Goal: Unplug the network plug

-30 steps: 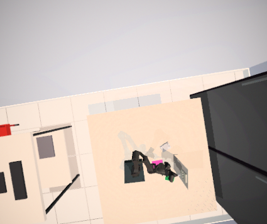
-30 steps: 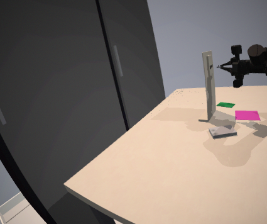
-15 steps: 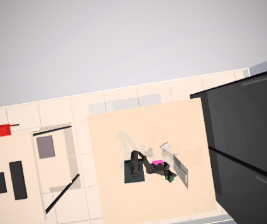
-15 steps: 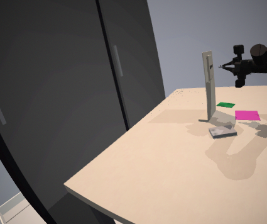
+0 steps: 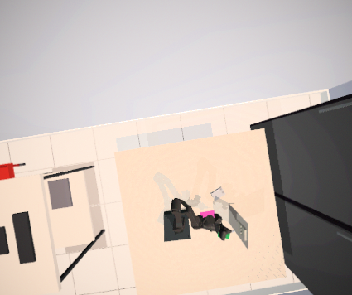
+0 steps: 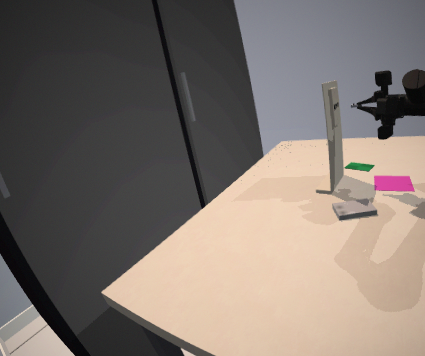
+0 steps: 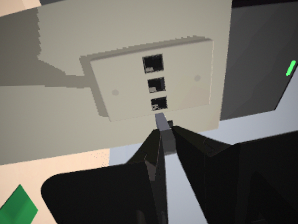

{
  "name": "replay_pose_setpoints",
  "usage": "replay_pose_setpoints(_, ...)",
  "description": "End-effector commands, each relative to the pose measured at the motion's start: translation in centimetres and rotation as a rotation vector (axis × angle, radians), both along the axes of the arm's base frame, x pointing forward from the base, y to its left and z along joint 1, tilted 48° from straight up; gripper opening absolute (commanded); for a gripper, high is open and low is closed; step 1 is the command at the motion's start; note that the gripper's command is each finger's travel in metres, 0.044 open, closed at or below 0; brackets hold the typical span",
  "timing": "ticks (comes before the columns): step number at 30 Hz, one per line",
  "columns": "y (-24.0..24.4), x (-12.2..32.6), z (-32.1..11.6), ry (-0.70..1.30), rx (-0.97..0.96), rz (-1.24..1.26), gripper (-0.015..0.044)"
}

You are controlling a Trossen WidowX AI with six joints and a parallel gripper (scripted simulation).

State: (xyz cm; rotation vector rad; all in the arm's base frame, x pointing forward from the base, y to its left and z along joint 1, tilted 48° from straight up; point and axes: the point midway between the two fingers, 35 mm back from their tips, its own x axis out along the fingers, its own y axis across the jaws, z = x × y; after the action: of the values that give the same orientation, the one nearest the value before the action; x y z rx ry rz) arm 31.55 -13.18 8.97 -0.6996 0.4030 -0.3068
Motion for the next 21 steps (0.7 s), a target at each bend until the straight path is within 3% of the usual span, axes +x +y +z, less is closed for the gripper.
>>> replay_pose_setpoints(1, 0.1, -0.3, 0.0, -0.001, -0.002, 0.006, 0.0)
replay_pose_setpoints(21, -1.3, -1.3, 1.6, 0.002, 0.0, 0.002, 0.0)
